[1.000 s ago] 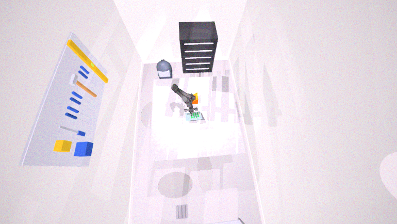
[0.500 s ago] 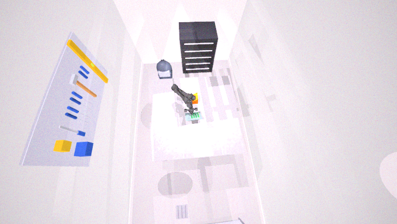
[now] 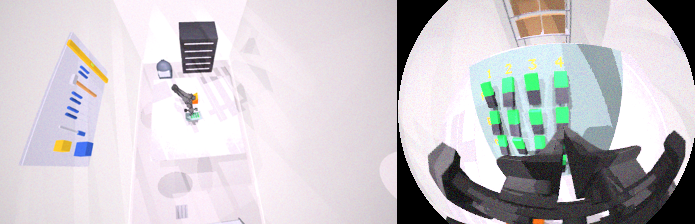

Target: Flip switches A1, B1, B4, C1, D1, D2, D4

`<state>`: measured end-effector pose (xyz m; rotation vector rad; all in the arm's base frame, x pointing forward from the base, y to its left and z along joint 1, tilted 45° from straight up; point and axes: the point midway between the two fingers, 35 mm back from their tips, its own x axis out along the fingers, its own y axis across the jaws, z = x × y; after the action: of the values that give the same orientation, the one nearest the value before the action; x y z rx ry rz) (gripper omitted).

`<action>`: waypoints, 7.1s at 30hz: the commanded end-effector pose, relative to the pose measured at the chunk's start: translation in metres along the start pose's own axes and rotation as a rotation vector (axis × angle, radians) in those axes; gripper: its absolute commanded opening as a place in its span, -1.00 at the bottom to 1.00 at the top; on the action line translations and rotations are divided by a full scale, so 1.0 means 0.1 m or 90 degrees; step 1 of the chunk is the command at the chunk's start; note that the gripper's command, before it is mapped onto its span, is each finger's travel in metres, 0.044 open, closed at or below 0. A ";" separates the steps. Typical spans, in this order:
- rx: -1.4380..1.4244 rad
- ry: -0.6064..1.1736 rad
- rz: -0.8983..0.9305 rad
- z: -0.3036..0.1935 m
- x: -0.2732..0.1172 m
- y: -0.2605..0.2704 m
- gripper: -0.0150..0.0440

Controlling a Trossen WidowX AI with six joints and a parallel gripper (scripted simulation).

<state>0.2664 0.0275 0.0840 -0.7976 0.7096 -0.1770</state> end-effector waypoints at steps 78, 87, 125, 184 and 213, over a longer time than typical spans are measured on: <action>-0.001 0.000 0.004 -0.41 -0.06 0.93 -0.49; -0.001 0.000 0.004 -0.41 -0.06 0.93 -0.49; -0.001 0.000 0.004 -0.41 -0.02 0.93 -0.49; -0.002 0.035 0.005 -0.60 -0.31 0.93 -0.49; -0.002 0.034 0.004 -0.60 -0.07 0.93 -0.49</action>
<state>0.2126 0.0598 -0.0062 -0.7889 0.7573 -0.1954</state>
